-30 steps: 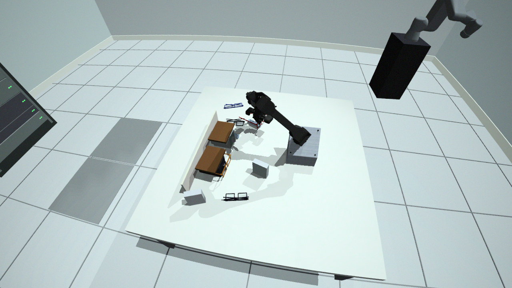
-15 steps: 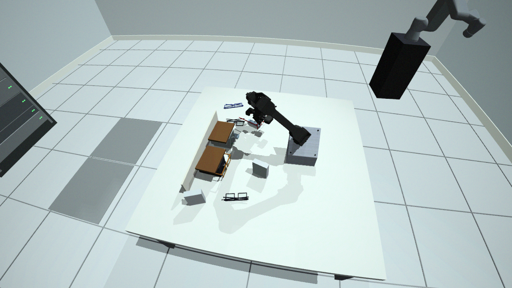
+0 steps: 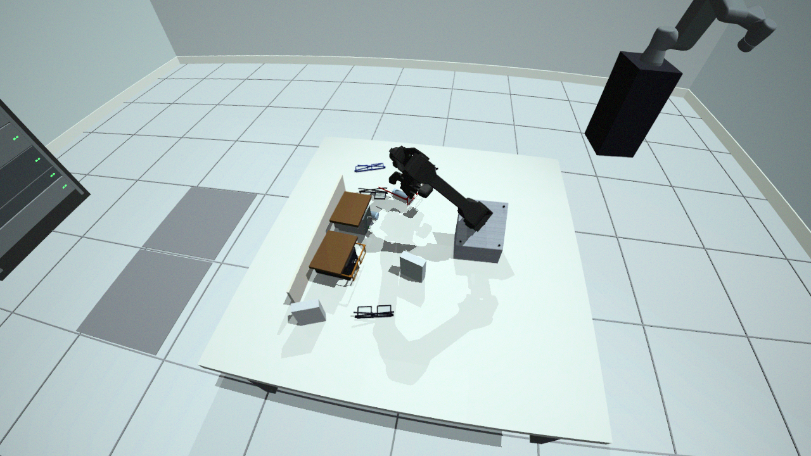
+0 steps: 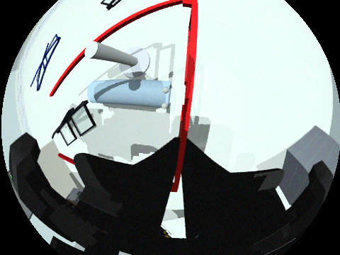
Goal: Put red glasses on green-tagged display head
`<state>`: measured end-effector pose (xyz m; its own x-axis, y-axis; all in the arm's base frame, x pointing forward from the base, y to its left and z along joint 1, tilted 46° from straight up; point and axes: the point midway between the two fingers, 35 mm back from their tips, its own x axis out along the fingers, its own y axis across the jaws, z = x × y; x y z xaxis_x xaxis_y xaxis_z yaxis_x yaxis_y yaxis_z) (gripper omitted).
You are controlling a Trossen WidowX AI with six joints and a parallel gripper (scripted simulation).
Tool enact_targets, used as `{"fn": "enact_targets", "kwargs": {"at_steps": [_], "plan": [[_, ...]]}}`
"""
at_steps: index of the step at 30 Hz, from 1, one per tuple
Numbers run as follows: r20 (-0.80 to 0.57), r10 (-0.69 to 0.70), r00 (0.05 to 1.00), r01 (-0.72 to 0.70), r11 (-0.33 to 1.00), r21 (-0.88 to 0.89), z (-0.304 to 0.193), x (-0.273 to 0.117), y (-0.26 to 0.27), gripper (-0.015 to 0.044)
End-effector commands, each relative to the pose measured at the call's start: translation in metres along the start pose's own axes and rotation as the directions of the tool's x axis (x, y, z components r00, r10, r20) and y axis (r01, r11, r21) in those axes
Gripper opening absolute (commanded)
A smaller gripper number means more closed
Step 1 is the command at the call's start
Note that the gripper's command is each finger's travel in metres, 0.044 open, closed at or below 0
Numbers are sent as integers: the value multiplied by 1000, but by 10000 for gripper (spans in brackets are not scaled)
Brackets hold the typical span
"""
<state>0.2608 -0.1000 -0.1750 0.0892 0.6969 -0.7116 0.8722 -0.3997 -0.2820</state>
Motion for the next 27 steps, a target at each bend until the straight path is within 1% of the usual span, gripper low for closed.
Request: {"fn": "enact_targets", "kwargs": {"at_steps": [1,27], "plan": [[-5,7,1000,-7,1000,0,-6,-2,-1,0],[-7,6,1000,-6,1000,1,-22,-2,-8,0]]}}
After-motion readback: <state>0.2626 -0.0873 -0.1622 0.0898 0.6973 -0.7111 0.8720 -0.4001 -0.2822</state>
